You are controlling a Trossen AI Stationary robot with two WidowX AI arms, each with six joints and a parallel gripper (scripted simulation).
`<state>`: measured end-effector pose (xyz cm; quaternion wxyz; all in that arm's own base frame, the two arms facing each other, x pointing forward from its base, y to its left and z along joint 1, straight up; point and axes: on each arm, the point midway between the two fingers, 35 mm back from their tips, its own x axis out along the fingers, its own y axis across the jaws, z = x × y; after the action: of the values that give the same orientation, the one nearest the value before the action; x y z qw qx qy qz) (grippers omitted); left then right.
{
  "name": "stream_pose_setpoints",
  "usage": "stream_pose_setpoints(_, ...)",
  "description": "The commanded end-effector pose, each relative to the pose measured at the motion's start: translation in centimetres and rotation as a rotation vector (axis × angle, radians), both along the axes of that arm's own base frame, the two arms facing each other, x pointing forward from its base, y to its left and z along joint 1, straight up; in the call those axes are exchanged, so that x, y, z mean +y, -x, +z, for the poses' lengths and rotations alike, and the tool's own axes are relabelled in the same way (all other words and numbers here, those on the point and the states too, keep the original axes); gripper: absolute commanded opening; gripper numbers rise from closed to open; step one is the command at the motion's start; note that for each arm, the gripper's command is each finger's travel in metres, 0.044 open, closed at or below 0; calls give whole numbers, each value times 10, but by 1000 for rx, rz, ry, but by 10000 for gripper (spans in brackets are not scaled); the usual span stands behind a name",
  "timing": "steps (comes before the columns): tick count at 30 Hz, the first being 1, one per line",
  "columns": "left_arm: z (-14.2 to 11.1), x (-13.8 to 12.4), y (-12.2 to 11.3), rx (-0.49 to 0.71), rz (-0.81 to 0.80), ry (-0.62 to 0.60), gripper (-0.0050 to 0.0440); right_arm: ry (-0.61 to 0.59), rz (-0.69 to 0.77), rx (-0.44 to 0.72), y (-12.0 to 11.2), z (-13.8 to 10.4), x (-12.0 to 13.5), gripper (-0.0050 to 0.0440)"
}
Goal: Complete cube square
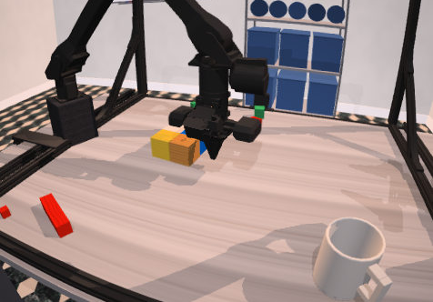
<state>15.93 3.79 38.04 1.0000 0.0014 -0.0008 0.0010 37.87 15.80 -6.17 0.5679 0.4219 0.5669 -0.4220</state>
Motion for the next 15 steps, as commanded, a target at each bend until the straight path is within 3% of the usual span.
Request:
stream_pose_setpoints(1, 0, 0, 0, 0, -2, 4, 400, -1, -2, 1, 2, 0, 0, 0)
stream_pose_setpoints(15, 0, 0, 0, 0, -2, 4, 400, -1, -2, 1, 5, 0, -1, 0)
